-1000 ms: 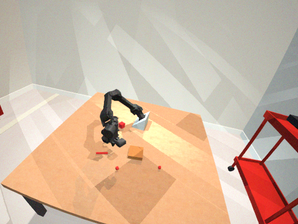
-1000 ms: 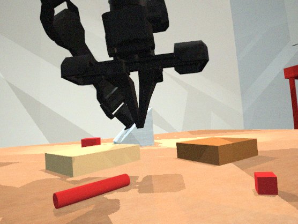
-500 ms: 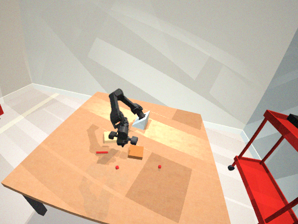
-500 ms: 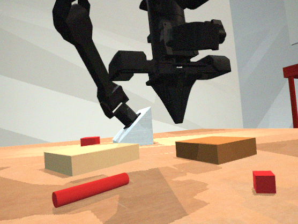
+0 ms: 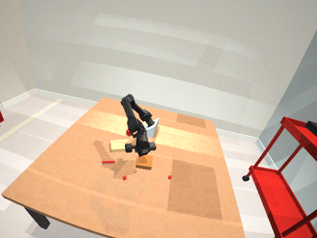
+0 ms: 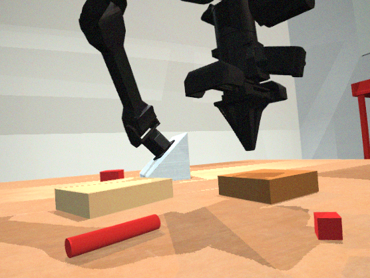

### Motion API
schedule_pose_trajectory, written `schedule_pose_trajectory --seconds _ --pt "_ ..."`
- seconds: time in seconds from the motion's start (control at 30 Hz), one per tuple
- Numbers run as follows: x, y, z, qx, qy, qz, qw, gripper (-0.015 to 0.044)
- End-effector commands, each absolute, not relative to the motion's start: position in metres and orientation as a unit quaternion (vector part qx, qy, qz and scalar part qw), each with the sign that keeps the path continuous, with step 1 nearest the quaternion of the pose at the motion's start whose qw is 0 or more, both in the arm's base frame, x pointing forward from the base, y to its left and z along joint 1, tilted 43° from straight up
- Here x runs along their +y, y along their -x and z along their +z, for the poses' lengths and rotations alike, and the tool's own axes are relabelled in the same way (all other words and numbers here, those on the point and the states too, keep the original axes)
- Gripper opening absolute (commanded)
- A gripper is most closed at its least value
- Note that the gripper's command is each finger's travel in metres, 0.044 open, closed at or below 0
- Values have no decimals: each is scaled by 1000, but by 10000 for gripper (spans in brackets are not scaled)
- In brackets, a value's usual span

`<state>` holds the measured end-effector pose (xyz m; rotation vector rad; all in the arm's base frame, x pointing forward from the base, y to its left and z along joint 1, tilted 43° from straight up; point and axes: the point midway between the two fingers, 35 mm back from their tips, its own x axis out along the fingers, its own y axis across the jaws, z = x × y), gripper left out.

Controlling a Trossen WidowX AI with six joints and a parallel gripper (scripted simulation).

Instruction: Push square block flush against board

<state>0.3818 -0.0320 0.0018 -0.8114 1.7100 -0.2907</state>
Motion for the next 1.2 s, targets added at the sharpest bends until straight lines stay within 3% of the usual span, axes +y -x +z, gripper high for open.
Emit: schedule_pose_trajectory --seconds 0.0,1.17 --pt "-20 -376 -10 739 383 -72 549 0" --pt "55 -328 -75 673 617 321 252 0"
